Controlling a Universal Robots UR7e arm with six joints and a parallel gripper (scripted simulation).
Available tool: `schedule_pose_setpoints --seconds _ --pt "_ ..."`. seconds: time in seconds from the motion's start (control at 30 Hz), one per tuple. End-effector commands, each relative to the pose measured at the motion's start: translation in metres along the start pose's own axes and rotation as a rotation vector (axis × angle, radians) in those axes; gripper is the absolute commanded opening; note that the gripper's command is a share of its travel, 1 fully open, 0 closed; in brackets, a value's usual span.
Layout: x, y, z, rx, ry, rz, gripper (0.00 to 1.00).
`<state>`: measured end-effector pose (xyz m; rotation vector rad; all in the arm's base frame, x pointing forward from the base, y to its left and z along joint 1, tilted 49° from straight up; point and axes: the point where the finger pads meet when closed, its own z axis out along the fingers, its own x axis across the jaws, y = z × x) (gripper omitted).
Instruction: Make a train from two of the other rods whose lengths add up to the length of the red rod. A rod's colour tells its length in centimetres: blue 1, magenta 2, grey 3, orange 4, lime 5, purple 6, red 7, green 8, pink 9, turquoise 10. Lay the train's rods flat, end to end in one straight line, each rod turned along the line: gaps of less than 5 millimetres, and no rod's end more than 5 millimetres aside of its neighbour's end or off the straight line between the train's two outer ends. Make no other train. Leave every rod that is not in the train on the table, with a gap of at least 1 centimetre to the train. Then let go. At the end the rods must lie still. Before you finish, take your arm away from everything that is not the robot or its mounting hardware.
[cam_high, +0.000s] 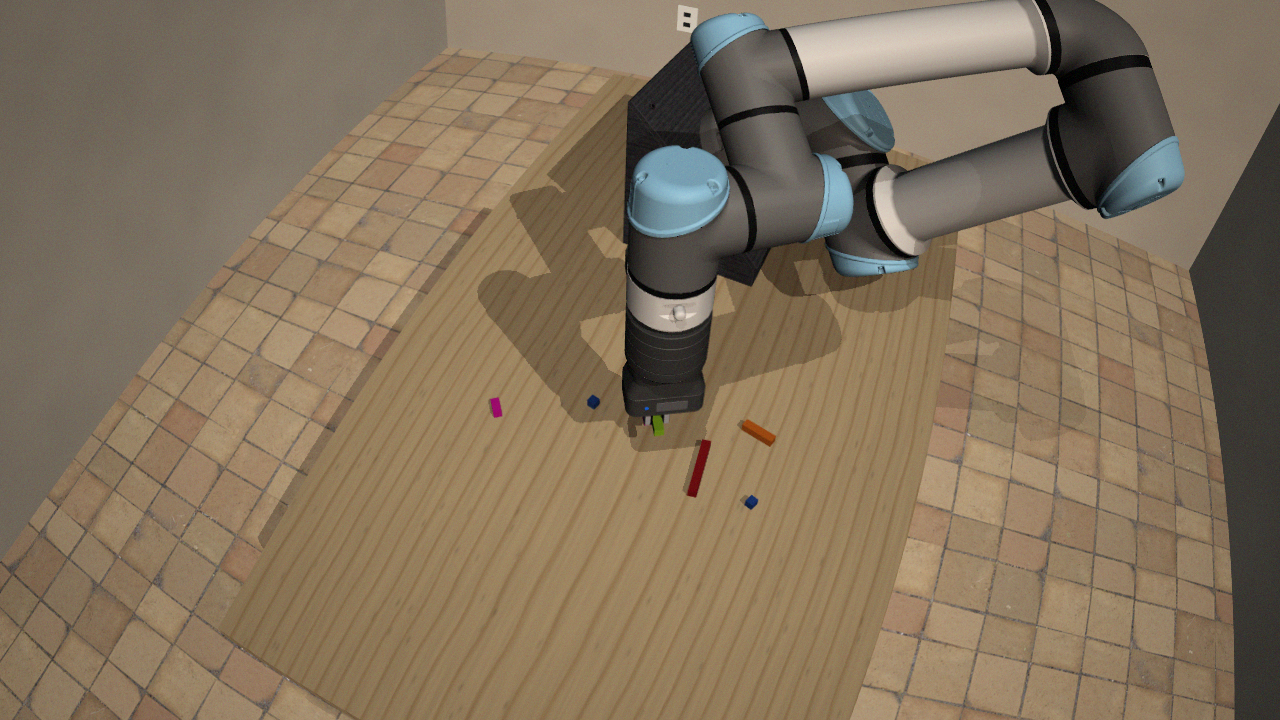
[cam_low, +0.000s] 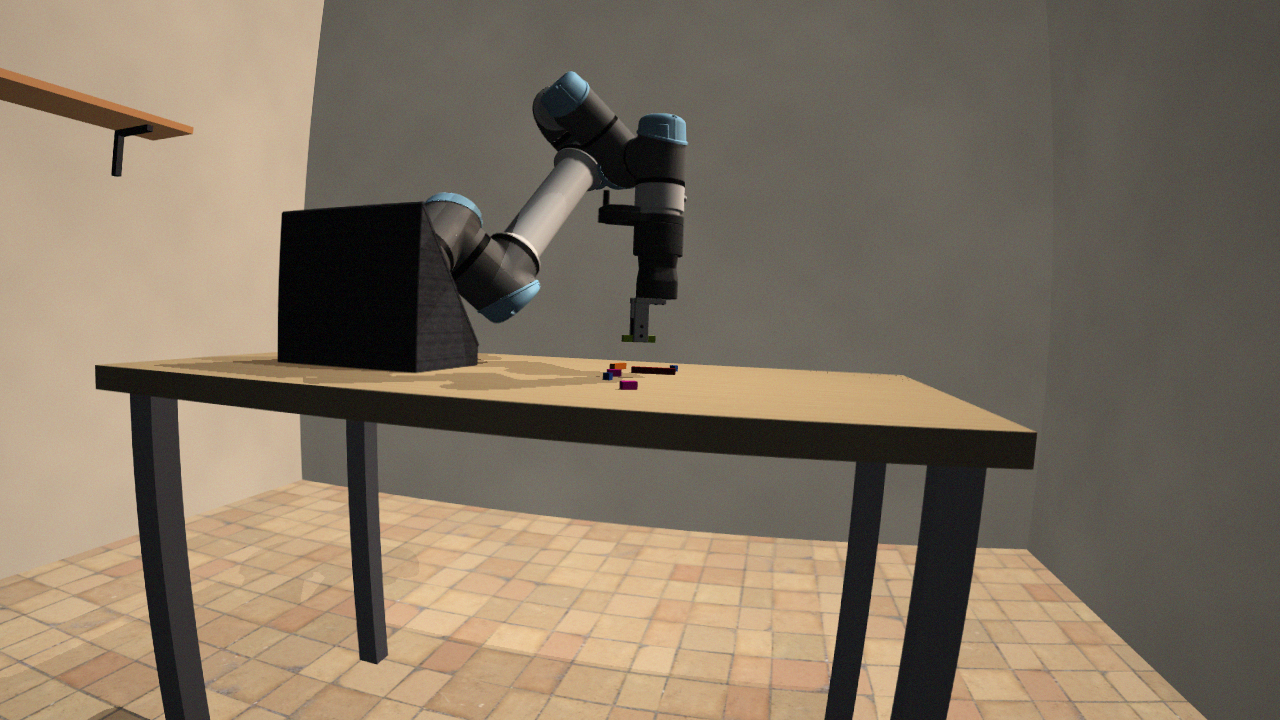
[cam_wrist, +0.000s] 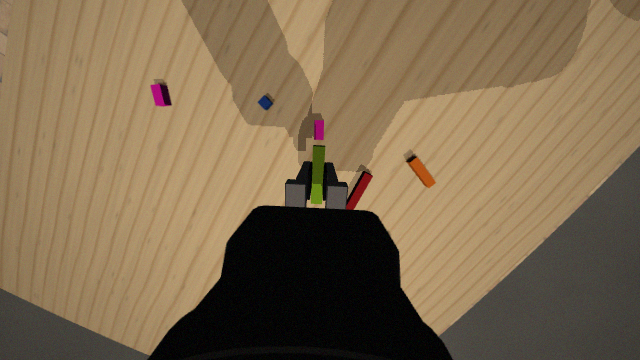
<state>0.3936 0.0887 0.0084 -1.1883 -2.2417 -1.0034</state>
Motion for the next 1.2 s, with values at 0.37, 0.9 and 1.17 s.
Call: schedule_pose_setpoints --seconds 0.37,0.9,1.17 --pt "-0.001 0.001 0.038 0.0 -0.002 0.0 0.24" --pt "-0.001 0.001 0.039 0.0 -0.002 0.0 0.24" --pt "-0.001 0.001 0.039 0.0 -0.002 0.0 0.24"
